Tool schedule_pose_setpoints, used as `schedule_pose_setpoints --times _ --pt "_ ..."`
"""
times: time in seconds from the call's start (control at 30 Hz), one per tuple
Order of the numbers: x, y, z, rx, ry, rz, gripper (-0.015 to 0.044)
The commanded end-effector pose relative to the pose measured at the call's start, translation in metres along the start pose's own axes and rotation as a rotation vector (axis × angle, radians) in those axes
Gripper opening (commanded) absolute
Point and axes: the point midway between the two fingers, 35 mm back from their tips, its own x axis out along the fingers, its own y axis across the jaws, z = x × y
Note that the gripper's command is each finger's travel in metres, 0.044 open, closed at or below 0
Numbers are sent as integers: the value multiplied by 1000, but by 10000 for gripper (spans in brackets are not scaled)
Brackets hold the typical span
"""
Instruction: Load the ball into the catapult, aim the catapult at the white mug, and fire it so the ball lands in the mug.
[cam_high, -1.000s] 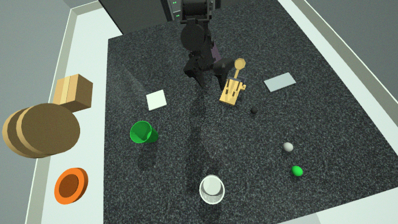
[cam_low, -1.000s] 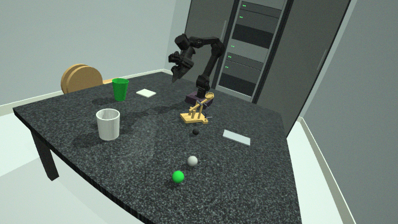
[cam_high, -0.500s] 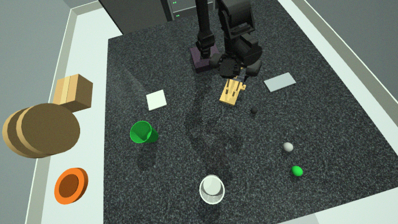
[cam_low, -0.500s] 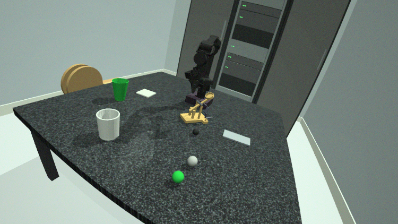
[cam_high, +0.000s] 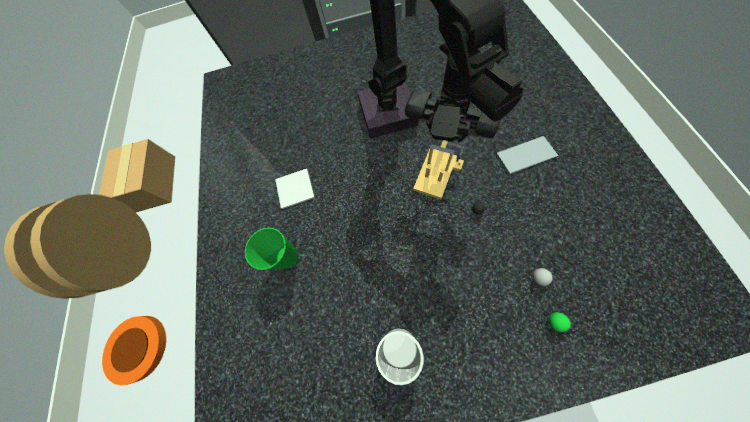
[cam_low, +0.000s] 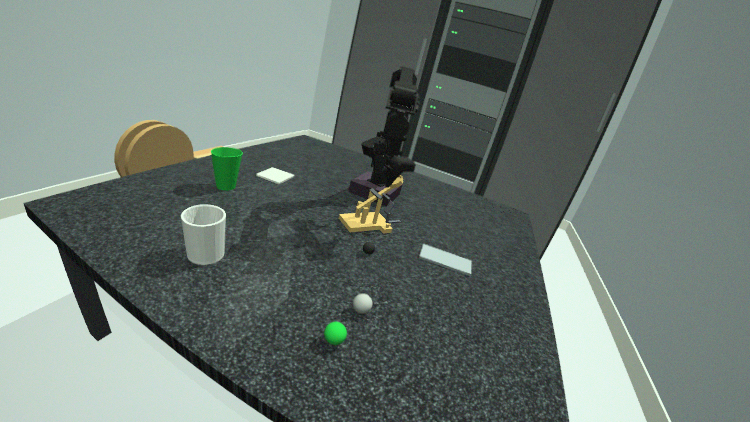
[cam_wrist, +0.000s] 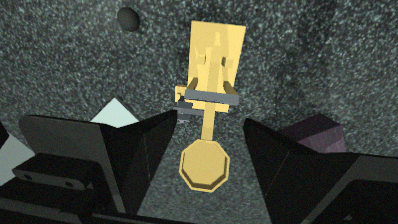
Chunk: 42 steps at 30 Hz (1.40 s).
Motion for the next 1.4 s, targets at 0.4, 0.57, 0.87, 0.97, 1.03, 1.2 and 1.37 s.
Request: schedule_pose_setpoints --times 0.4,0.57,0.87,0.97,1.03,1.2,1.37 --pt "0 -1 0 4 -3 -7 0" --pt "1 -1 0 4 -3 -7 0" --pt "13 1 -7 4 -3 -6 0" --pt "18 2 -9 4 -3 -6 0" --pt "21 2 -11 4 -2 -6 0" --pt "28 3 -15 4 -2 -6 0" --pt "35 3 -19 4 -2 -6 0"
